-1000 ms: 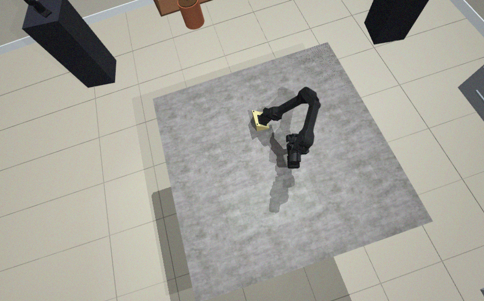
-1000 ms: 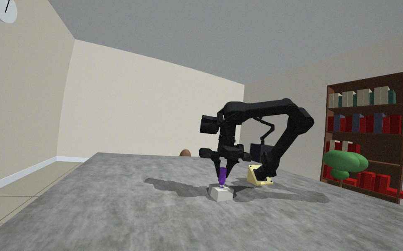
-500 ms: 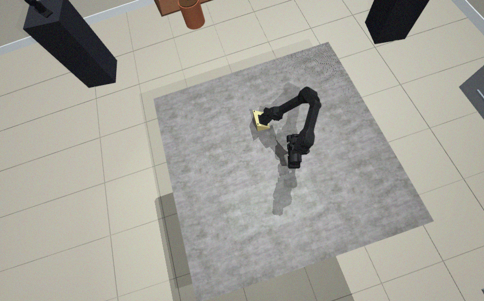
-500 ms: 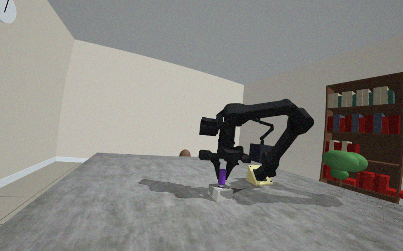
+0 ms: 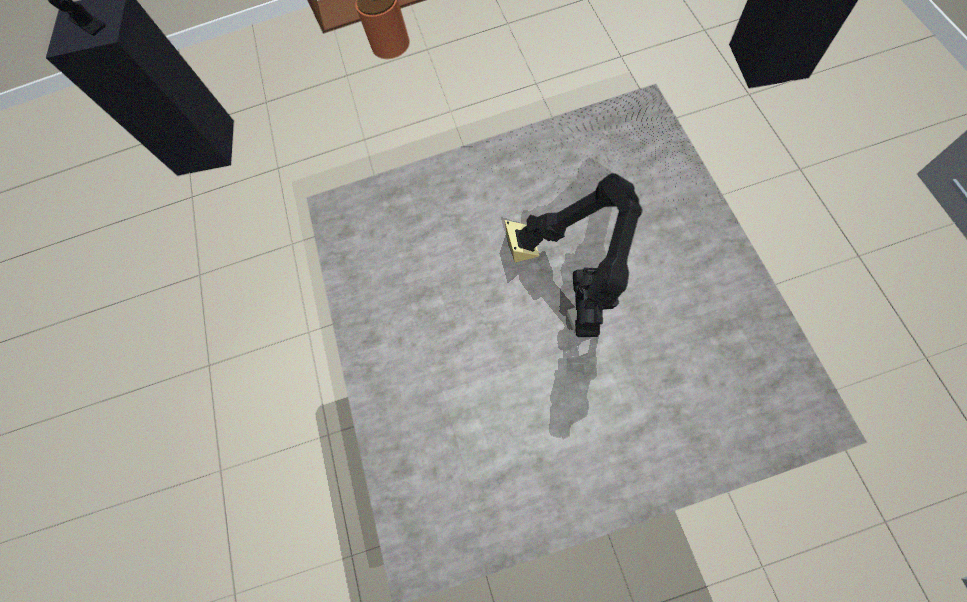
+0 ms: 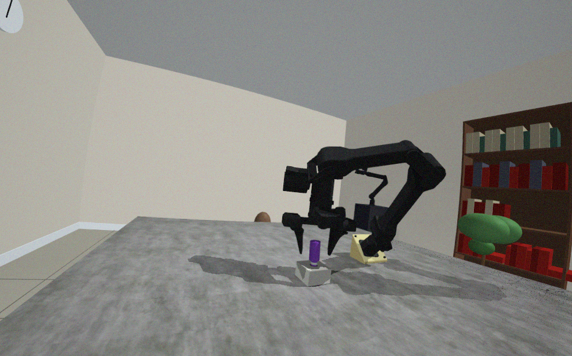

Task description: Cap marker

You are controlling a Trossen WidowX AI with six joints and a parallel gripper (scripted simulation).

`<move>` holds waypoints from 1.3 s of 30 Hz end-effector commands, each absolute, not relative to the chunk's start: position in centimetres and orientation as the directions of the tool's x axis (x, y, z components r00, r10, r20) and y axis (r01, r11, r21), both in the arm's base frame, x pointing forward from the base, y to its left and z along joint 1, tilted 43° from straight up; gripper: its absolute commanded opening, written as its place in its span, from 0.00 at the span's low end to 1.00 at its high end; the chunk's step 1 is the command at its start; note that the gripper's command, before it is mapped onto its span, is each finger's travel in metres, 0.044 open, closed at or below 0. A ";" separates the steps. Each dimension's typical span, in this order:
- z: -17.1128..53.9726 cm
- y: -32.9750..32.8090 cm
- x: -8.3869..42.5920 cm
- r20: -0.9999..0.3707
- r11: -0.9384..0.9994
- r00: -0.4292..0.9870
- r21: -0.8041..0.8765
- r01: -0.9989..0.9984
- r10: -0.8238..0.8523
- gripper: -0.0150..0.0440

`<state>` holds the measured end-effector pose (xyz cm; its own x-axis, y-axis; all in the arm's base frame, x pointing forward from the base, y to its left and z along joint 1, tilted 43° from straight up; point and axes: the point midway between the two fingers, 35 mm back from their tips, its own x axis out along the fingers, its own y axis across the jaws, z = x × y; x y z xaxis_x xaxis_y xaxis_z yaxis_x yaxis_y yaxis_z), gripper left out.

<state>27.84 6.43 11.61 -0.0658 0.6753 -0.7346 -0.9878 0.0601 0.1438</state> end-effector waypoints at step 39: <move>16.2 1.9 28.5 -0.734 0.717 -0.067 0.675 -0.176 0.675 0.25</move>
